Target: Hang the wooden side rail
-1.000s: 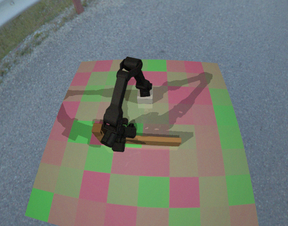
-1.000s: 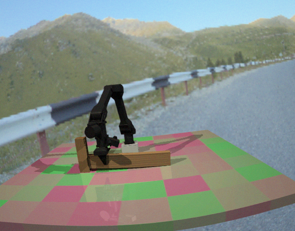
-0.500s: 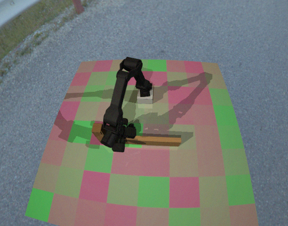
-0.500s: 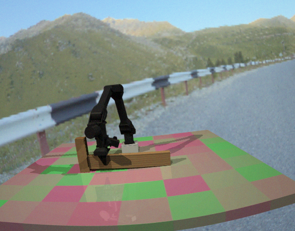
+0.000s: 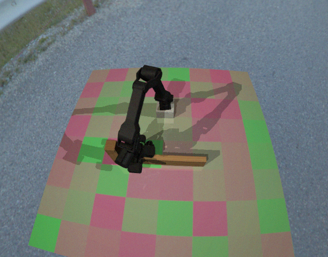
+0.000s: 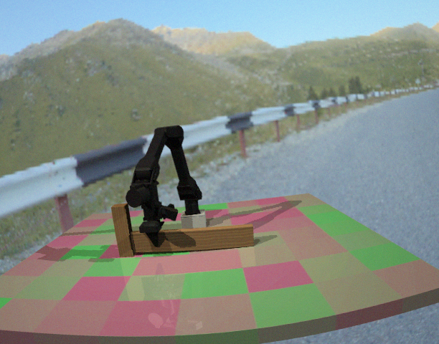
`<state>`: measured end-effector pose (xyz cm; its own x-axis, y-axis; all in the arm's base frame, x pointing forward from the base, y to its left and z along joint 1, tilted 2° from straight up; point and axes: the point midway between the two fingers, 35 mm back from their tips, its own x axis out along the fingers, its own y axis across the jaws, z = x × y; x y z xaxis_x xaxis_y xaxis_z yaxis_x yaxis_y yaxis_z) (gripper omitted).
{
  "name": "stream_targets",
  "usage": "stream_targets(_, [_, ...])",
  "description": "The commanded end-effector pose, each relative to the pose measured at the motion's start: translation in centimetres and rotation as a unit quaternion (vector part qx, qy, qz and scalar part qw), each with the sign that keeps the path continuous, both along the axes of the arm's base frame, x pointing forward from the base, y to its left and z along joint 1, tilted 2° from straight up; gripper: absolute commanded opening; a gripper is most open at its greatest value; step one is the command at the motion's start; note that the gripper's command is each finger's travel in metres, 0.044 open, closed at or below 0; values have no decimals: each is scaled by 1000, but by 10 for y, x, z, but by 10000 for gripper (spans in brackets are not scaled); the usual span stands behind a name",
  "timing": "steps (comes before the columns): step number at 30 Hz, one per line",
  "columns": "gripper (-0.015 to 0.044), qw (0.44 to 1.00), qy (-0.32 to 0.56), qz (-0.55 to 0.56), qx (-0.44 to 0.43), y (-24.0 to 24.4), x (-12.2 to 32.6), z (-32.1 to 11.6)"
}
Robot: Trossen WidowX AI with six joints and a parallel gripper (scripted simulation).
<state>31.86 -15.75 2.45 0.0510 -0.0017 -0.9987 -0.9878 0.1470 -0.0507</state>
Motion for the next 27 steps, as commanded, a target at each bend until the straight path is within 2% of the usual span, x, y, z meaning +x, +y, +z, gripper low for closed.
stream_targets(1, [0, 1000, -2, -2, -3, -1, 1, 0])
stream_targets(27, [0, 1000, -2, -2, -3, -1, 1, -4])
